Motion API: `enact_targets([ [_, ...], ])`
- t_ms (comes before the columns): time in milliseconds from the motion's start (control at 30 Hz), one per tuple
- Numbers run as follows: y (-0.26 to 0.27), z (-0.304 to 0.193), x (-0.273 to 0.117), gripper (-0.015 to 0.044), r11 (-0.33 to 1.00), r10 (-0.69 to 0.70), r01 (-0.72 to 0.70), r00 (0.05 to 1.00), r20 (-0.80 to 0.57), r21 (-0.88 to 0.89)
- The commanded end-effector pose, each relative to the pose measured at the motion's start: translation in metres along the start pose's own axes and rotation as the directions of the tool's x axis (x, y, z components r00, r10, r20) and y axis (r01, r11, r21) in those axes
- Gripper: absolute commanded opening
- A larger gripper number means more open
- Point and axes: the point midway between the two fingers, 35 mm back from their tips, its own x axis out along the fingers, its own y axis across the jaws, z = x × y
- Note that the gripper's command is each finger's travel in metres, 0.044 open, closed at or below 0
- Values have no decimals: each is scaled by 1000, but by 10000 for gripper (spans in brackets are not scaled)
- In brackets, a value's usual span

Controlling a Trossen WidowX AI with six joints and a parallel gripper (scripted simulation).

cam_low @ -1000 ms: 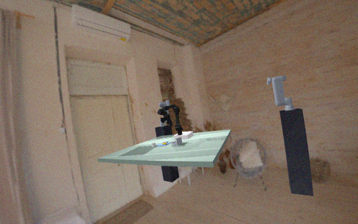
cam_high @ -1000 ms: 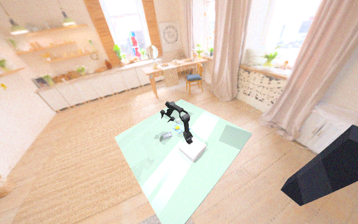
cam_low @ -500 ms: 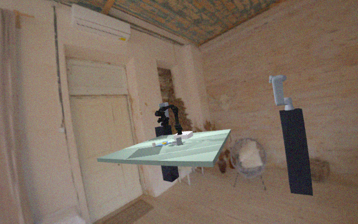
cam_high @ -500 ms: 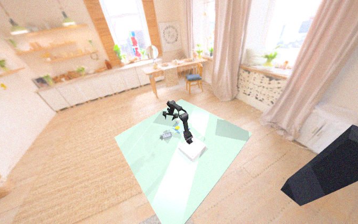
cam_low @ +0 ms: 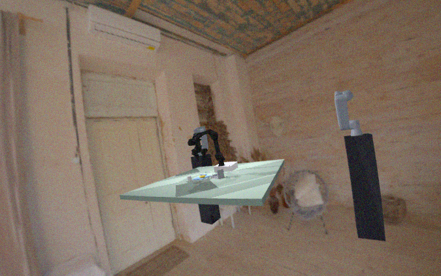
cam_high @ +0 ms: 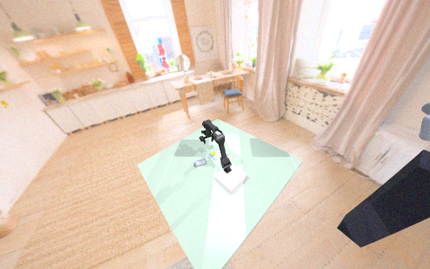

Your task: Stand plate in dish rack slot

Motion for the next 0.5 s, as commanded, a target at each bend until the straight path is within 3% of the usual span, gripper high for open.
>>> enact_targets([
  [0, -20, 0, 1, 400, 989, -79, 74, 996, -31, -131],
  [133, -32, 0, 2, 400, 969, -126, 111, 990, -55, -219],
  [367, -32, 0, 2, 400, 968, -128, 113, 990, -56, -223],
  [467, -33, 1, 20, 400, 968, -128, 113, 990, -56, -223],
])
